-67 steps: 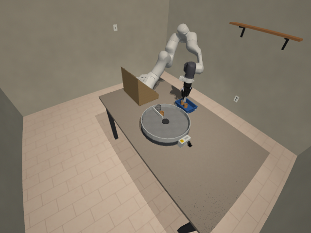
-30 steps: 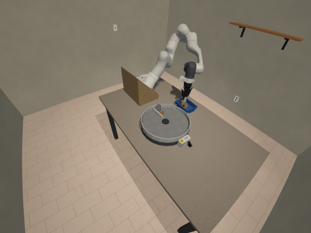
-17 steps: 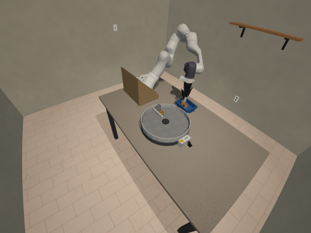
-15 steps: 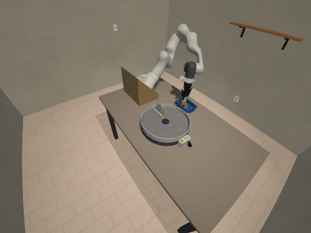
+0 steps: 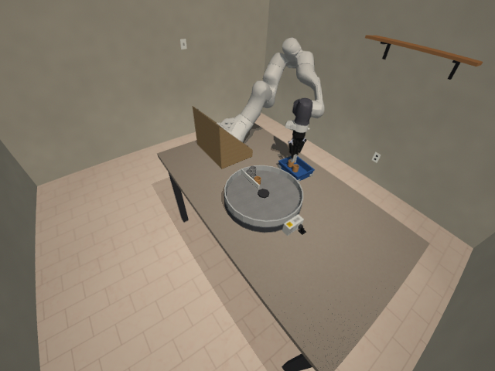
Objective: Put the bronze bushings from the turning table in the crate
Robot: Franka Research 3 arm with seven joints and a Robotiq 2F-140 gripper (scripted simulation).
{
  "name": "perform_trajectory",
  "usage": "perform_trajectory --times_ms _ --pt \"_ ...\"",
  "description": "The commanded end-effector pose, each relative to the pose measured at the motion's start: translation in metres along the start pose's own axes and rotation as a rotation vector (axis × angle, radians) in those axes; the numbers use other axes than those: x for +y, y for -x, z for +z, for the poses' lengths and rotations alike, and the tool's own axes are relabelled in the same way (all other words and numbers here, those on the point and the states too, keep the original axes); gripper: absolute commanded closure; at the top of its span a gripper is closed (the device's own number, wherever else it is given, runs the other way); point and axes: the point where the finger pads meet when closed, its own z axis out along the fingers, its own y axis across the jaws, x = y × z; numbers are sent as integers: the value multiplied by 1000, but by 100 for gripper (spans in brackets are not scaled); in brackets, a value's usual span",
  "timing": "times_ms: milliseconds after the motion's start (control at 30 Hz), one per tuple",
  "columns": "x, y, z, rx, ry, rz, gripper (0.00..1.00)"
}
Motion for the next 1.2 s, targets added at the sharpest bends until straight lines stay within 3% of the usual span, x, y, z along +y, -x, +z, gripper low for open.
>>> perform_trajectory --times_ms 0,1167 --pt "1 1 0 -3 -1 -2 100" --pt "1 1 5 -3 -1 -2 100"
